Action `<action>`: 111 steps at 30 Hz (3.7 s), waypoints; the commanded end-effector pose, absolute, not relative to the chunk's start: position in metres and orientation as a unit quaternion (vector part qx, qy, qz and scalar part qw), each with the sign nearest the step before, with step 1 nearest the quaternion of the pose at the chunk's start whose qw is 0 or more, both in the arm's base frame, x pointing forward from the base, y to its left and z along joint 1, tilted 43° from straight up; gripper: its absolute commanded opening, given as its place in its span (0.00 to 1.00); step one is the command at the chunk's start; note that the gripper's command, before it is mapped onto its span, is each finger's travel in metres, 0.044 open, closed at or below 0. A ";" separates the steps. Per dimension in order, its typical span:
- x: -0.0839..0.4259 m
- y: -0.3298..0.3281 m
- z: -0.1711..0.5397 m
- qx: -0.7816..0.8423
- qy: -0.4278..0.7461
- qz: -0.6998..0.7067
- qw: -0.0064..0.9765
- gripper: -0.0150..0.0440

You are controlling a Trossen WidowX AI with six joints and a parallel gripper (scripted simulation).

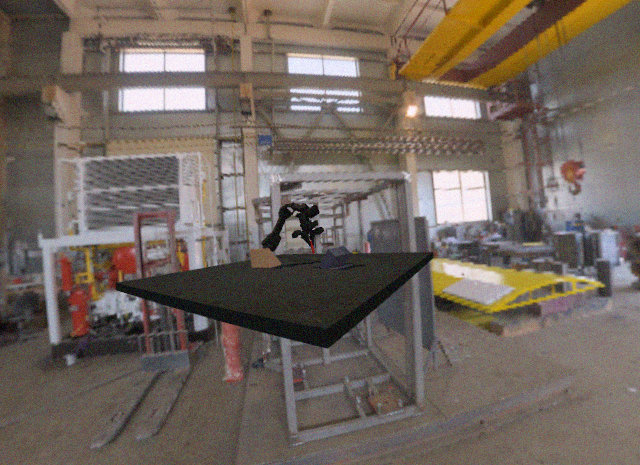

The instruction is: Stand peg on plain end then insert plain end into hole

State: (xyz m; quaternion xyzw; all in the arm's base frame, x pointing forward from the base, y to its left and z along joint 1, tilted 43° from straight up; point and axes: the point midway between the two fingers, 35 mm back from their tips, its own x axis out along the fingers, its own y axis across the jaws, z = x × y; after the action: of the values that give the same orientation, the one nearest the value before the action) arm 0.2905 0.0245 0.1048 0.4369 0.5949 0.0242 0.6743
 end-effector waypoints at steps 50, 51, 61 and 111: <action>0.321 0.001 0.092 0.520 0.455 -0.040 0.722 0.25; 0.321 0.000 0.092 0.522 0.452 -0.041 0.723 0.25; 0.331 0.000 0.088 0.528 0.440 -0.044 0.725 0.25; 0.374 0.006 0.066 0.565 0.363 -0.049 0.739 0.25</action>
State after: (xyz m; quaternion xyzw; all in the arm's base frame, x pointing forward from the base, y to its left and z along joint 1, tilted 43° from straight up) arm 0.3746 0.0045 0.0706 0.5639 0.3620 -0.0460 0.7408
